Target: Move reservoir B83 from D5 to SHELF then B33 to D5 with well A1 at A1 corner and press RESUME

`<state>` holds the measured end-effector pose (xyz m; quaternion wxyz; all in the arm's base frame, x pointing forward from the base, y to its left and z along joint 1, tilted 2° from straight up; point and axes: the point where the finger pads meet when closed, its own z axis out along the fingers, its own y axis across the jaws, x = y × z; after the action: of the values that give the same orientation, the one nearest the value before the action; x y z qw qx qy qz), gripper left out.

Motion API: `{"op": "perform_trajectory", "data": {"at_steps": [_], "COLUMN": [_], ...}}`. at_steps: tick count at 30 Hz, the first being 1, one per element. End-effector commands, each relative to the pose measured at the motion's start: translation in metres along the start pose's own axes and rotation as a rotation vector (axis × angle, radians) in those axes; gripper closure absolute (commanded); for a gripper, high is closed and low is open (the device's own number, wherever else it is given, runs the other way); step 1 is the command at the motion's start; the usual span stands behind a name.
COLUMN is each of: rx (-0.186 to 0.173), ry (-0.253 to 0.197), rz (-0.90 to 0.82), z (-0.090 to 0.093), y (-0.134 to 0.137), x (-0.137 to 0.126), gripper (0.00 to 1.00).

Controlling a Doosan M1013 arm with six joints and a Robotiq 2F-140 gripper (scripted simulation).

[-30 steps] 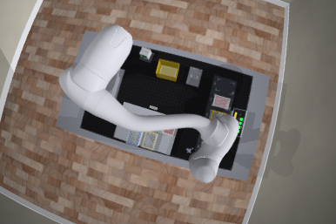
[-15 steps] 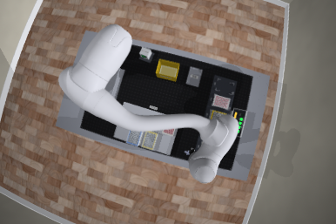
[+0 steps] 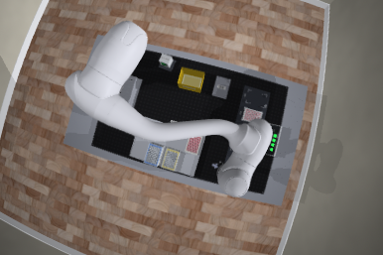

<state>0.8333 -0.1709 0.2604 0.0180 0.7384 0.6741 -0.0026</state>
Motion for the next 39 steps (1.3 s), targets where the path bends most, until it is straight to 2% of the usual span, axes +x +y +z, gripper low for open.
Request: {"op": "perform_trajectory", "data": {"at_steps": [1,9,11,26,28,39], "rx": [-0.004,-0.004,-0.004,-0.004,-0.004,-0.004], "ry": [0.001,0.001,0.001,0.001,0.001,0.001], "rz": [-0.016,-0.016,-0.016,-0.016,-0.016,-0.016], "z": [-0.001,-0.001,-0.001,-0.001,-0.001,-0.001], "y": [-0.004,-0.010,-0.010,-0.020,-0.020,-0.028], "x": [0.024,0.064,0.064,0.138,0.138,0.193], "gripper": [1.00,1.00,1.00,1.00,1.00,1.00]}}
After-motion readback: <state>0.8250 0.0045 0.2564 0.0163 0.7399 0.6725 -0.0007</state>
